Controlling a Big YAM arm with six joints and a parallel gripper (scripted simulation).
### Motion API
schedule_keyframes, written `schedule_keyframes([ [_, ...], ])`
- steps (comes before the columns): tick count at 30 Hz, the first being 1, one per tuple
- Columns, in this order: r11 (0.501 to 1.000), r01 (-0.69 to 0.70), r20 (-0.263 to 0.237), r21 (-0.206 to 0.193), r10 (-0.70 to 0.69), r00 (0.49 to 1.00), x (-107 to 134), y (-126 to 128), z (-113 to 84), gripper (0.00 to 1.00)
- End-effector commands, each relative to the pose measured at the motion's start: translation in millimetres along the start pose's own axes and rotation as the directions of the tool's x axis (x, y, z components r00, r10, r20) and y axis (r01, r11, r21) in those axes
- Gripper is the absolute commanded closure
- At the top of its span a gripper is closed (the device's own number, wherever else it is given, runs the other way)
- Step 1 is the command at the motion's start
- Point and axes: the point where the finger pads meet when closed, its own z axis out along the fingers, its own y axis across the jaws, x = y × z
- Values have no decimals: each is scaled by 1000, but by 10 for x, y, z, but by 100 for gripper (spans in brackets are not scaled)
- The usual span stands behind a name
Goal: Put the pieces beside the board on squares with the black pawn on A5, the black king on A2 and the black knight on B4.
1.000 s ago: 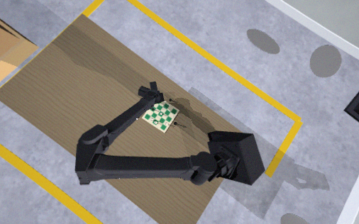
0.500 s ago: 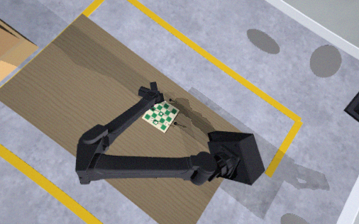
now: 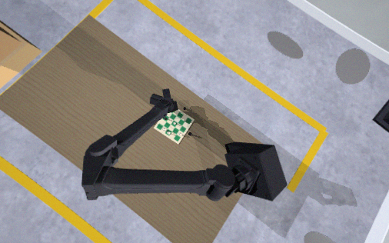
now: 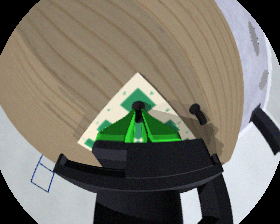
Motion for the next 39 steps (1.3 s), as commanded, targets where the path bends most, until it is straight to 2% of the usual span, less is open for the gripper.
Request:
schedule_keyframes([
  [1, 1000, 2, 1, -2, -2, 1000, -2, -15, 56, 100],
  [39, 1000, 20, -1, 0, -20, 1000, 2, -7, 62, 100],
])
